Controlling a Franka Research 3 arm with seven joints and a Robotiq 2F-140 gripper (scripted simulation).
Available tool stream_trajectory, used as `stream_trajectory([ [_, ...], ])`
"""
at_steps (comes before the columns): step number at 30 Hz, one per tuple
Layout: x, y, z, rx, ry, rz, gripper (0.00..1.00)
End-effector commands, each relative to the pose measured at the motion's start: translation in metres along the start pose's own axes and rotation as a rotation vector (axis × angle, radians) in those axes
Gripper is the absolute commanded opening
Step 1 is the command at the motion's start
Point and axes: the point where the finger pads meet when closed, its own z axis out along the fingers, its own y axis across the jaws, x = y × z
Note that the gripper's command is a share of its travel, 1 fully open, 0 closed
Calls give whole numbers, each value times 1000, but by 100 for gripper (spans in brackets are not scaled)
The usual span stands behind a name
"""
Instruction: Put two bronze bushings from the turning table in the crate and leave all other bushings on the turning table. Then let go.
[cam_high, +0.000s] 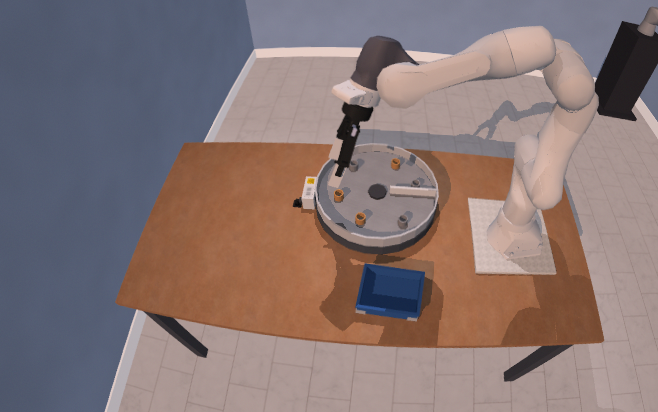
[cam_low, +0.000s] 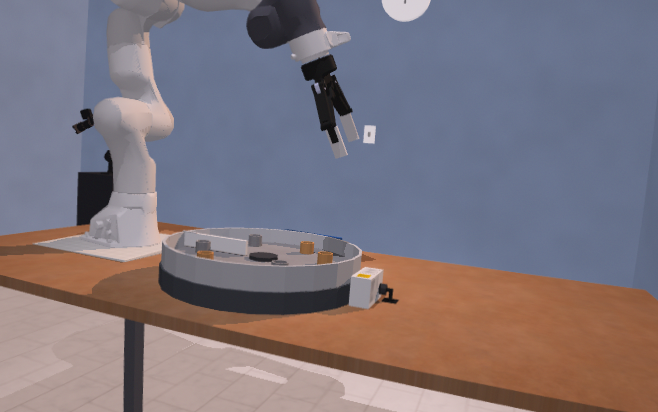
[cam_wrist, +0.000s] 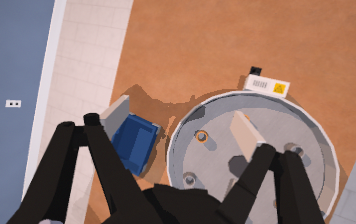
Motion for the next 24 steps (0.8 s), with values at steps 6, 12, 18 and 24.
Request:
stream_trajectory([
  [6, -59, 52, -12, -76, -97, -234, 100],
  [12, -98, 82, -21, -112, -159, -326, 100],
  [18, -137, 108, -29, -138, -223, -414, 100],
  [24, -179, 132, -37, -156, -295, -504, 100],
])
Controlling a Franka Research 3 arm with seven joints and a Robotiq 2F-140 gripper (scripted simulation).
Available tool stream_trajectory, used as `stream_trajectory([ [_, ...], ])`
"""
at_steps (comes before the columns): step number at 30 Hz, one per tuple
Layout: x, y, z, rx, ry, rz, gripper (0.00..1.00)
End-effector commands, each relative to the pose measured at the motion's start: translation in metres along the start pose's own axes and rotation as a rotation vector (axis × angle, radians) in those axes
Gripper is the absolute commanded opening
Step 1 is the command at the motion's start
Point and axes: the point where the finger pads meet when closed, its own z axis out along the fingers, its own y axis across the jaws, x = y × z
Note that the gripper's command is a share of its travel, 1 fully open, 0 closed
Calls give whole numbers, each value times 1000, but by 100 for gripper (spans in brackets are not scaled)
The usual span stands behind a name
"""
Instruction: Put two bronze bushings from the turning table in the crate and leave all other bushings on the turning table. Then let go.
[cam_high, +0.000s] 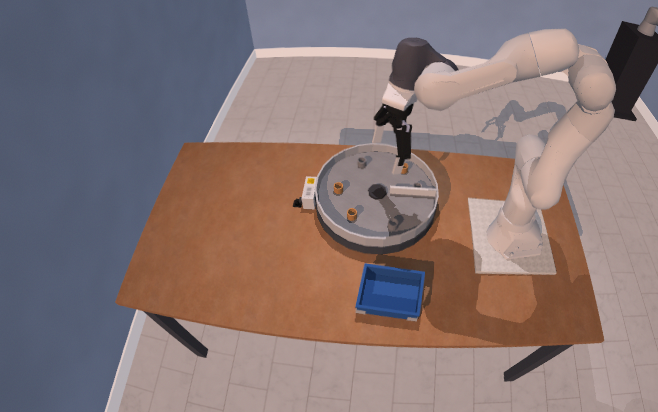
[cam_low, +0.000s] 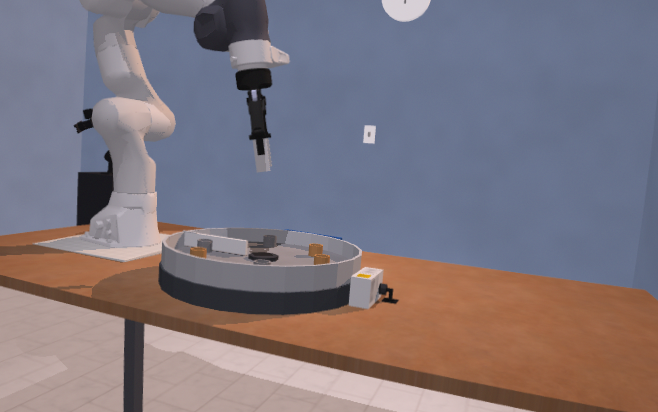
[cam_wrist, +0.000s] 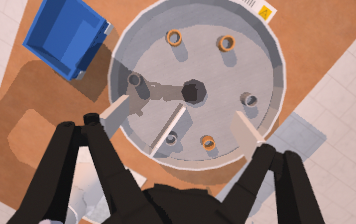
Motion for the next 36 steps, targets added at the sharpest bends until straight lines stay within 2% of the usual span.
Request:
stream_trajectory([
  [1, -34, 4, 4, -8, -60, -156, 100],
  [6, -75, 7, 9, -12, -118, -237, 100],
  [8, -75, 7, 9, -12, -118, -237, 100],
  [9, -95, 8, 12, -11, -148, -278, 100],
  [13, -126, 8, 15, -7, -193, -342, 100],
  [36, -128, 8, 16, -7, -196, -346, 100],
])
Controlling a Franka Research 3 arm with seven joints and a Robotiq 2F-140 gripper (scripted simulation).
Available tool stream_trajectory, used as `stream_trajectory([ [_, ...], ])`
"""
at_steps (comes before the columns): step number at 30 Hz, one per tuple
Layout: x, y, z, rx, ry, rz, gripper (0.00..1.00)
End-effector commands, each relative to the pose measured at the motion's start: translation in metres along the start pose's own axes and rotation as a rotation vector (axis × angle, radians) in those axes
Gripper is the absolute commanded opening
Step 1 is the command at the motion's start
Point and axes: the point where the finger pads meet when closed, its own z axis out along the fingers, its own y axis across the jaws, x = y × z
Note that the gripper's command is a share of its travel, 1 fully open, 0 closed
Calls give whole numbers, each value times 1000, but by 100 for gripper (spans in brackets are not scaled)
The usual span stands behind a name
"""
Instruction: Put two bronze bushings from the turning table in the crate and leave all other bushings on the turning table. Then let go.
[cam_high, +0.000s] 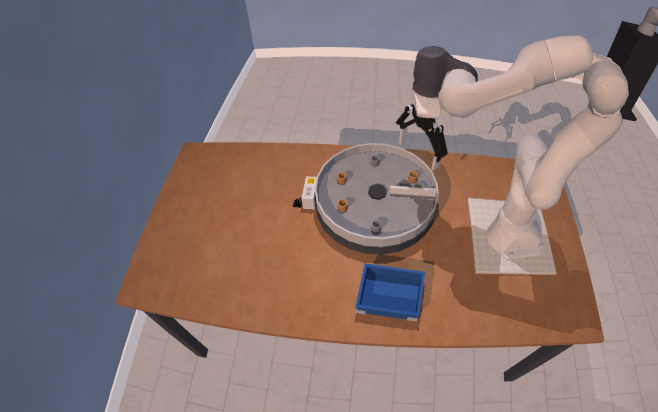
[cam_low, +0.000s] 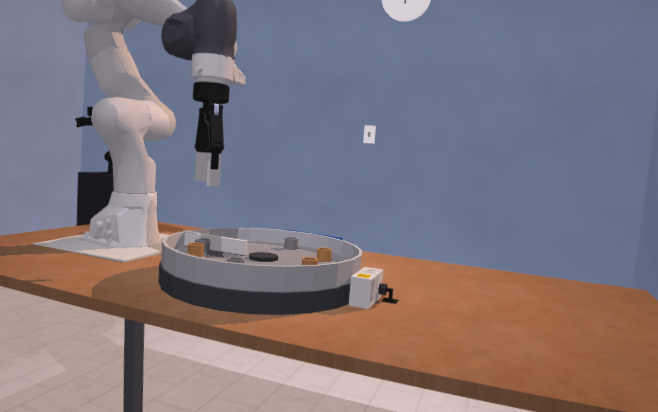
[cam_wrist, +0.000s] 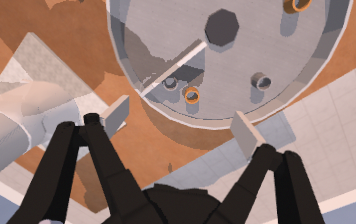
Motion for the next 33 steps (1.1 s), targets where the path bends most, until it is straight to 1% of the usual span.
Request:
stream_trajectory([
  [1, -1, -1, 1, 3, -4, -17, 100],
  [12, -1, -1, 1, 3, -4, -17, 100],
  [13, -1, -1, 1, 3, -4, -17, 7],
  [33, -1, -1, 1, 3, -4, -17, 7],
])
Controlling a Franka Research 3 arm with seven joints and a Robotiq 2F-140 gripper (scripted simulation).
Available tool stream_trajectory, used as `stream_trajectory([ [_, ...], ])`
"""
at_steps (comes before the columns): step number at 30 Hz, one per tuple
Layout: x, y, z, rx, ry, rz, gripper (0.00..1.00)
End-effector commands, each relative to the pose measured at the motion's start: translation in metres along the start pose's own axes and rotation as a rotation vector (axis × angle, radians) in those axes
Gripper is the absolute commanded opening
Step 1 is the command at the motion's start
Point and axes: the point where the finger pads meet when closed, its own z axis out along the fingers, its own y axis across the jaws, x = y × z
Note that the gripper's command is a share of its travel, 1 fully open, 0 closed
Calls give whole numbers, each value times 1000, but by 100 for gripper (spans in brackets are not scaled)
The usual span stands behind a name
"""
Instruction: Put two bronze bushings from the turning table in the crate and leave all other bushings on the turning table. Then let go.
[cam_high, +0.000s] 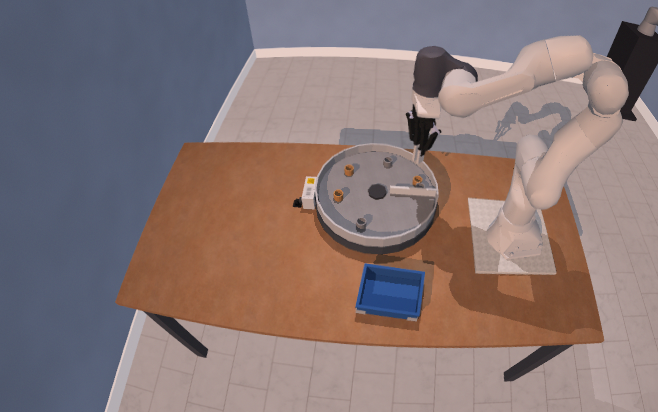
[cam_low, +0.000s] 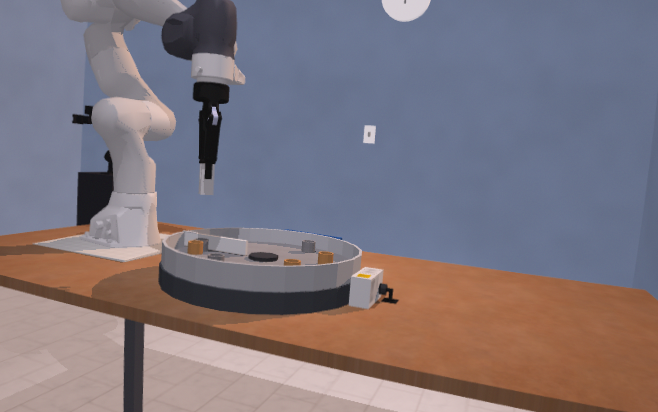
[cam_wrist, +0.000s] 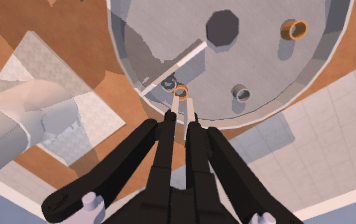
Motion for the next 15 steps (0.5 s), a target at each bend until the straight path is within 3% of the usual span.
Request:
stream_trajectory([
  [1, -1, -1, 1, 3, -4, -8, 7],
  [15, -1, -1, 1, 3, -4, -8, 9],
])
